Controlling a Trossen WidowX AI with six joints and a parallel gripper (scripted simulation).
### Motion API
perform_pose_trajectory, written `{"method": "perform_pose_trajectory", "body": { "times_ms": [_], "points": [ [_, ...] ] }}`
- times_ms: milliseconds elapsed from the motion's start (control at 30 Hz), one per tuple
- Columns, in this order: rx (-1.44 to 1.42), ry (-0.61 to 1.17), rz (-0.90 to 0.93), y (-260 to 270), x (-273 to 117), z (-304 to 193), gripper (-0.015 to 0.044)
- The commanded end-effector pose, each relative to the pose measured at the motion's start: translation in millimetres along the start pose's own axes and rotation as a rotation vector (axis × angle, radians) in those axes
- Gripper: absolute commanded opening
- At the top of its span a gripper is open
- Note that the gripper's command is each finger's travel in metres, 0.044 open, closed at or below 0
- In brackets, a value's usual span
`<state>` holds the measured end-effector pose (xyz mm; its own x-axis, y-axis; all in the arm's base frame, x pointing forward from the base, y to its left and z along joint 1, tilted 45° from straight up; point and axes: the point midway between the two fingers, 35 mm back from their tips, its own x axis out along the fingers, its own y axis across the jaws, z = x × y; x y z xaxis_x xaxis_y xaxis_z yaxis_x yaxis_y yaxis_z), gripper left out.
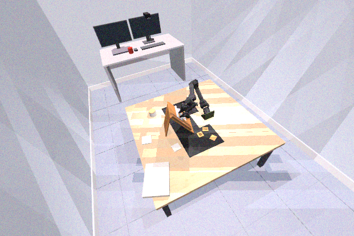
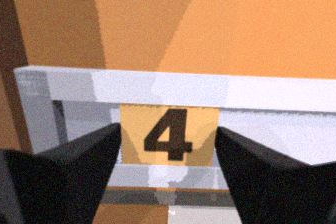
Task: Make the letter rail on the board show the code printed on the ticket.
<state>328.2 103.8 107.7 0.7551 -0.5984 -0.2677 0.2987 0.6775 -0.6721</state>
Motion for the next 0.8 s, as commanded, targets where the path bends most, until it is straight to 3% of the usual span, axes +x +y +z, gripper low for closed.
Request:
{"method": "perform_pose_trajectory", "body": {
  "times_ms": [0,767],
  "points": [
    [0.001,0.000,-0.003,2,0,0,0.0000],
    [0.002,0.000,-0.003,15,0,1,0.0000]
  ]
}}
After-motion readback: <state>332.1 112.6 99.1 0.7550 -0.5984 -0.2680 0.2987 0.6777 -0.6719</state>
